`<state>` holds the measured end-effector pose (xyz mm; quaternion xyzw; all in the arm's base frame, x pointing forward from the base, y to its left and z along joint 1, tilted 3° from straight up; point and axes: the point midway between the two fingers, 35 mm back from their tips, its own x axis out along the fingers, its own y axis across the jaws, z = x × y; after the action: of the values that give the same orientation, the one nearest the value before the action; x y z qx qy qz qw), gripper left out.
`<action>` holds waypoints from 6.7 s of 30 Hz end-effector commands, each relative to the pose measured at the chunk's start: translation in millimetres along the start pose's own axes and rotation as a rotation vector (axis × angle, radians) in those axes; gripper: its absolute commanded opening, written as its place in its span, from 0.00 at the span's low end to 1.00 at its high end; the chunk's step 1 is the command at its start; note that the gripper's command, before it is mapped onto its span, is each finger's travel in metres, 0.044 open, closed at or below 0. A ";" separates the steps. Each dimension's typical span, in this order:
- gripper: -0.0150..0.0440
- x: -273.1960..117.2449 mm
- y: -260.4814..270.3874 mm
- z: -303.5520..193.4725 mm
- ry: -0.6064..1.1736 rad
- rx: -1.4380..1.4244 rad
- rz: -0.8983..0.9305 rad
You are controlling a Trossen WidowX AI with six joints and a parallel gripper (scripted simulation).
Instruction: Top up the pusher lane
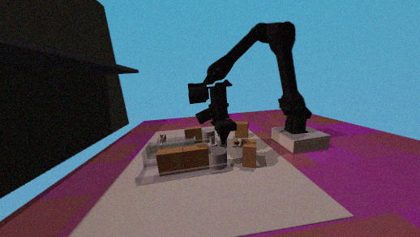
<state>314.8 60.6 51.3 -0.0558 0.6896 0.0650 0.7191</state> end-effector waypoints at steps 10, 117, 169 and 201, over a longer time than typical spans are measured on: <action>0.25 -4.2 0.4 13.9 -0.028 -0.003 0.003; 0.25 -4.3 0.4 29.6 -0.029 -0.003 0.003; 0.25 11.6 0.5 28.1 -0.029 -0.003 0.003; 0.25 17.0 0.5 24.6 -0.028 -0.003 0.003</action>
<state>338.0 64.8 35.4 -0.0552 0.6829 0.0662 0.7254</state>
